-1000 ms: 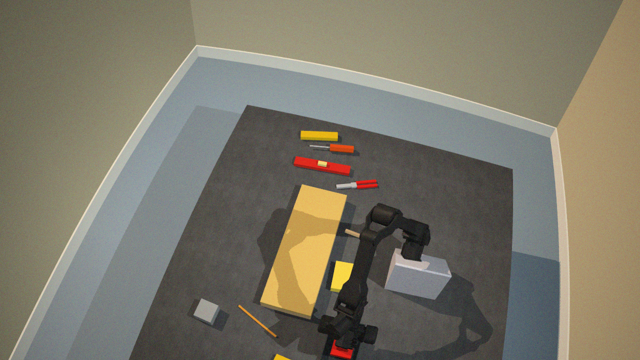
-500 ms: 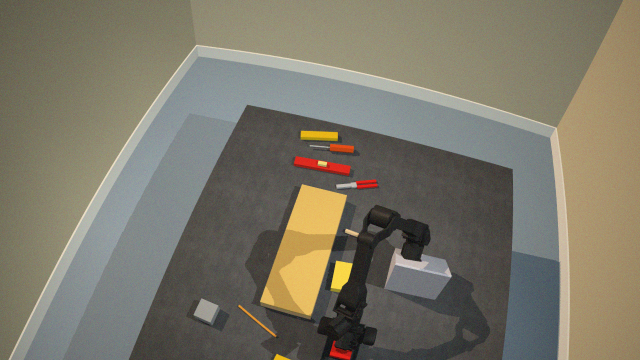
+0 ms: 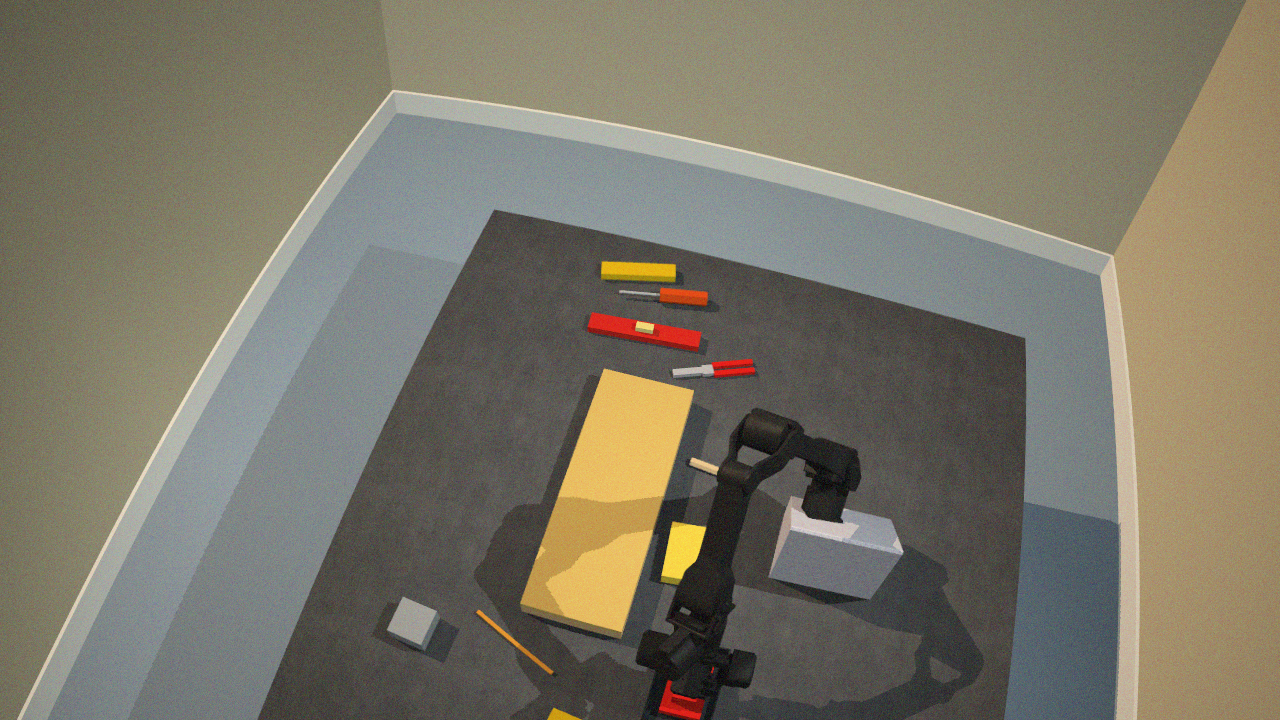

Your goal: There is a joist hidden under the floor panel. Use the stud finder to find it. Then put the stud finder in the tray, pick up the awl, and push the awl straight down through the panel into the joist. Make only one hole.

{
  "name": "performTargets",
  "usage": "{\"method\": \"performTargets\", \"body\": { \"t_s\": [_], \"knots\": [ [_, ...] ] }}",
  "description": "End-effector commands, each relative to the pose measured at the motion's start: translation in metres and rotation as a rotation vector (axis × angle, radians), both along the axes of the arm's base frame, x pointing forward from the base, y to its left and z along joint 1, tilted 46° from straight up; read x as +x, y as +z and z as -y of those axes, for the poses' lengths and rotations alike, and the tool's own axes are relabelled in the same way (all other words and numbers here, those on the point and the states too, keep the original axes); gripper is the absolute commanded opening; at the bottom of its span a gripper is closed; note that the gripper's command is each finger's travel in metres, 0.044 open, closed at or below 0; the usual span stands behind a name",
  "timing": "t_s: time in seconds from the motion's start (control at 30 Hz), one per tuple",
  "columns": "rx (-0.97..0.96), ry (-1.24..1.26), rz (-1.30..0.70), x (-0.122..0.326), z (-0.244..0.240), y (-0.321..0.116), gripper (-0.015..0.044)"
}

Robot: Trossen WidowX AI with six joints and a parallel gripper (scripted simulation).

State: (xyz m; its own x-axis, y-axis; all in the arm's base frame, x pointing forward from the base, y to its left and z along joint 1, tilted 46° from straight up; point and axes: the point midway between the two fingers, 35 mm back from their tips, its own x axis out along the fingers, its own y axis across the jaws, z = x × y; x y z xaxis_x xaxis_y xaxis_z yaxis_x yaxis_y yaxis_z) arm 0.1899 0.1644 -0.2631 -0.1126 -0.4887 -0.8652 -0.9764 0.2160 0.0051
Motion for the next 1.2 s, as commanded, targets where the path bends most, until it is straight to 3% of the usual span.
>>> {"method": "performTargets", "body": {
  "t_s": [0.0,0.17,0.23,0.47,0.67,0.9,1.17],
  "knots": [
    [0.024,0.001,0.015,0.01,-0.033,0.025,0.044],
    [0.025,0.001,0.014,0.013,-0.062,0.059,0.044],
    [0.017,-0.027,0.035,0.021,-0.044,0.053,0.044],
    [-0.03,-0.378,0.268,0.093,0.034,0.132,0.044],
    [-0.11,-0.684,0.468,0.119,0.124,0.197,0.044],
    [-0.251,-1.034,0.7,0.099,0.233,0.266,0.044],
    [-0.461,-1.378,0.938,0.03,0.324,0.326,0.044]
  ]
}}
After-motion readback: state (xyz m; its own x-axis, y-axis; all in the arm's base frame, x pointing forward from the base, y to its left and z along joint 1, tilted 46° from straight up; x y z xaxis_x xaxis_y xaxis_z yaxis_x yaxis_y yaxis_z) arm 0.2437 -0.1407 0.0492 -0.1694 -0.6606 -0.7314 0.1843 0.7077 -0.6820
